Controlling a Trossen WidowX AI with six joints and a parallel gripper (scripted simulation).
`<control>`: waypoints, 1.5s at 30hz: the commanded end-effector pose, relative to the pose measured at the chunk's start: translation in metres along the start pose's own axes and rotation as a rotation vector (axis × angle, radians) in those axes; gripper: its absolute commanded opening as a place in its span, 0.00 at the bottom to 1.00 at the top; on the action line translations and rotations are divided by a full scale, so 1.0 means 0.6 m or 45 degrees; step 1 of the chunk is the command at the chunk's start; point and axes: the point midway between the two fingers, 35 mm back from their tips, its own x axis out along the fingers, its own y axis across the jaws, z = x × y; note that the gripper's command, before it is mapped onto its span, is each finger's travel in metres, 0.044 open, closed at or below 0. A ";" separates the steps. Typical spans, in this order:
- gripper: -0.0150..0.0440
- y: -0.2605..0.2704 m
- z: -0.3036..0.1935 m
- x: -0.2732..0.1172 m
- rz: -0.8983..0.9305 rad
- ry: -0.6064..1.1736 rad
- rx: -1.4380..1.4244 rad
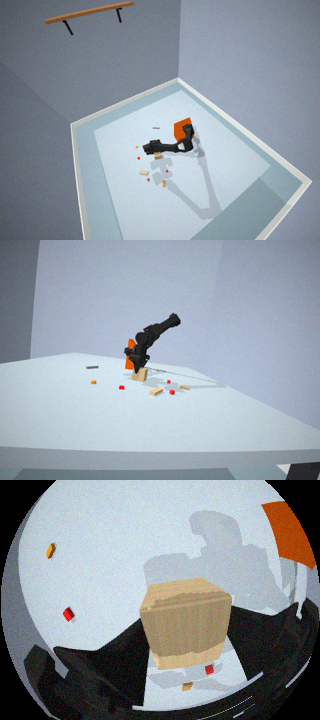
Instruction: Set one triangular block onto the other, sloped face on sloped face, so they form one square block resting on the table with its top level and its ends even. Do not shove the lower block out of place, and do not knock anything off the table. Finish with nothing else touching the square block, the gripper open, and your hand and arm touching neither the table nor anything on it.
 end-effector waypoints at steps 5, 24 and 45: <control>0.25 0.000 0.000 0.000 0.000 0.000 0.000; 0.88 0.000 0.000 0.000 0.000 0.000 0.000; 1.00 0.001 0.001 -0.183 0.001 -0.005 0.000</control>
